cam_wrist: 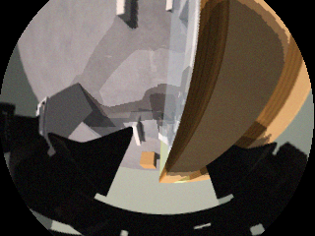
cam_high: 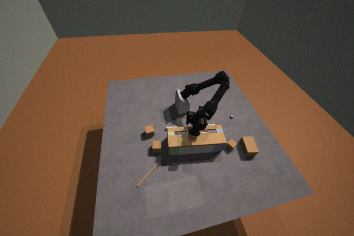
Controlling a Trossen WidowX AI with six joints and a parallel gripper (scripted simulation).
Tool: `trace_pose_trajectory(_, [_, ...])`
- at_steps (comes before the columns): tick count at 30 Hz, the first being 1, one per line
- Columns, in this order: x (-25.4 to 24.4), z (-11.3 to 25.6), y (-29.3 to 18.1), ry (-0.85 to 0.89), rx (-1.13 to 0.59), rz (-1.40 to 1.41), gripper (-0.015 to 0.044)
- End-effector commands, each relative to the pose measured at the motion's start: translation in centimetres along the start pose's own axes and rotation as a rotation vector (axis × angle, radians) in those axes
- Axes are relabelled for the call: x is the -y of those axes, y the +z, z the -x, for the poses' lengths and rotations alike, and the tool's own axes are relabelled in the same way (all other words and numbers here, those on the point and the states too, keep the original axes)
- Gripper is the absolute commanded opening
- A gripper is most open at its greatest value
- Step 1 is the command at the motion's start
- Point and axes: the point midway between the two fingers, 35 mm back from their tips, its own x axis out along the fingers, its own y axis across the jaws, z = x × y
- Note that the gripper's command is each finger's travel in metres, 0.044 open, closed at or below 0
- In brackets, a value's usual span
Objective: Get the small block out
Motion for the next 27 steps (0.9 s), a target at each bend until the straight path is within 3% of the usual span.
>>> trace_pose_trajectory(1, [0.0, 0.2, 0.2, -0.003, 0.002, -0.004, 0.0400])
trace_pose_trajectory(27, [0.0, -0.7, -2.1, -0.003, 0.001, -0.004, 0.0400])
